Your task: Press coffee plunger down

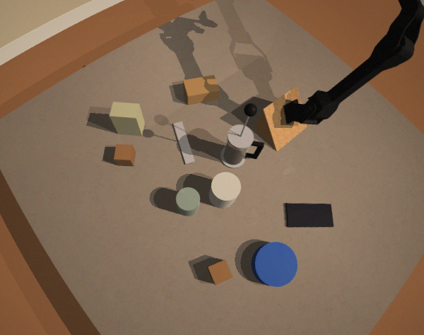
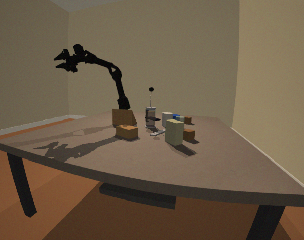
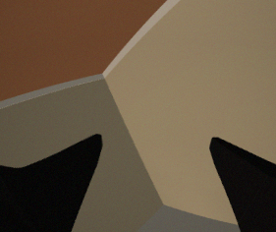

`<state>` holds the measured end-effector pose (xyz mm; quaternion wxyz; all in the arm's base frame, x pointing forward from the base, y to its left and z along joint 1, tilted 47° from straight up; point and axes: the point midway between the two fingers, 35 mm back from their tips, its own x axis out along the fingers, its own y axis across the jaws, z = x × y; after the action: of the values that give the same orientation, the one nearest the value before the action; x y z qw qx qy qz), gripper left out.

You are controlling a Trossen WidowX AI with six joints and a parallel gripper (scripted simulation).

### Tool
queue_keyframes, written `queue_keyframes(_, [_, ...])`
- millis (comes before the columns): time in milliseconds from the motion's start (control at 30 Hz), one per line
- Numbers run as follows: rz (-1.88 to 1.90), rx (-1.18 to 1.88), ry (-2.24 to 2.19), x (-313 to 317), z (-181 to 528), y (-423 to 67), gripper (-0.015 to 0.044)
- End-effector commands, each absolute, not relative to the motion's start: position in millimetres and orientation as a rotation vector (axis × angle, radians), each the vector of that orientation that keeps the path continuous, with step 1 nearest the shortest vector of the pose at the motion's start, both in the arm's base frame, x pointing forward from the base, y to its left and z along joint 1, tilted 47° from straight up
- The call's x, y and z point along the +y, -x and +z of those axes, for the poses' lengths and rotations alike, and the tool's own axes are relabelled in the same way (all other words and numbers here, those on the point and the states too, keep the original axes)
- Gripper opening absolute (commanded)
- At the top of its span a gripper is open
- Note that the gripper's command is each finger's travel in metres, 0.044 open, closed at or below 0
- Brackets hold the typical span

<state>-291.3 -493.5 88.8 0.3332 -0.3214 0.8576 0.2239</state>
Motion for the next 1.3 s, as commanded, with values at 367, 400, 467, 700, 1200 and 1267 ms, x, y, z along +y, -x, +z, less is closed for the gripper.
queue_keyframes(367, [0.259,1.725,0.860,-482,75,128,0.0440])
queue_keyframes(400, [0.236,1.667,0.839,-477,75,110,0.0440])
queue_keyframes(467, [0.196,1.554,0.786,-465,76,77,0.0440])
queue_keyframes(700, [0.124,1.187,0.494,-406,90,-31,0.0440])
queue_keyframes(1200, [0.221,0.629,-0.563,-230,179,-190,0.0440])
queue_keyframes(1267, [0.252,0.586,-0.714,-209,193,-201,0.0440])
